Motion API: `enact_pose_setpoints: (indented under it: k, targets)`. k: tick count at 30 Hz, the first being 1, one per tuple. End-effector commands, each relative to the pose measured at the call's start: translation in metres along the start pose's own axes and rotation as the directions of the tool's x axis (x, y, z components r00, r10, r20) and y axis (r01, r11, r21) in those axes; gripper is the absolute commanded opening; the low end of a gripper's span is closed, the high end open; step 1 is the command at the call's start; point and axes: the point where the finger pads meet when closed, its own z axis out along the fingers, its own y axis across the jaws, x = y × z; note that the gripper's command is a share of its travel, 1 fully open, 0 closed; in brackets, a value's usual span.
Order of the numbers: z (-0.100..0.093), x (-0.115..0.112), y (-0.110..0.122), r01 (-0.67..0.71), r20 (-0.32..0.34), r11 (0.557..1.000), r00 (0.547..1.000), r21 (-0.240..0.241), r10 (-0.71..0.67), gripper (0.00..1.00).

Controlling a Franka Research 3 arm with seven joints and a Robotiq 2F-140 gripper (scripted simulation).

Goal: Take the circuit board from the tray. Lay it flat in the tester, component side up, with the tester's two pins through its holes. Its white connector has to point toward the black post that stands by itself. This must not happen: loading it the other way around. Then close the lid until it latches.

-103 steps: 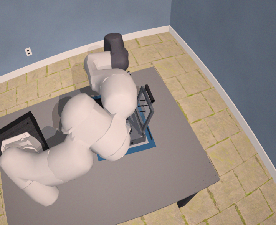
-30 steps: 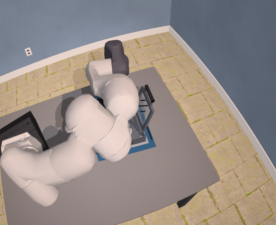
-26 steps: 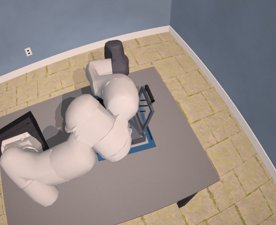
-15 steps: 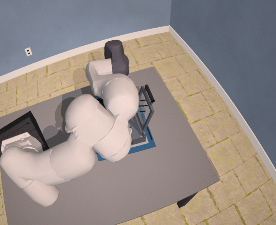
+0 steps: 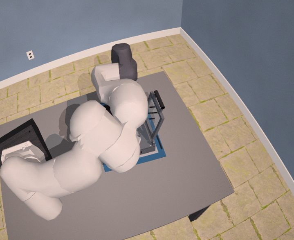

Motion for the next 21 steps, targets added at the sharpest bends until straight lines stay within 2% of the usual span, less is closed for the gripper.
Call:
enact_pose_setpoints:
  k: [1,21]
  targets:
    - [0.0038,0.0007,-0.0009,-0.002,-0.002,1.0,1.0,0.0,0.002,0.58]
    - [0.0126,0.0007,-0.0009,-0.002,-0.002,1.0,1.0,0.0,0.002,0.58]
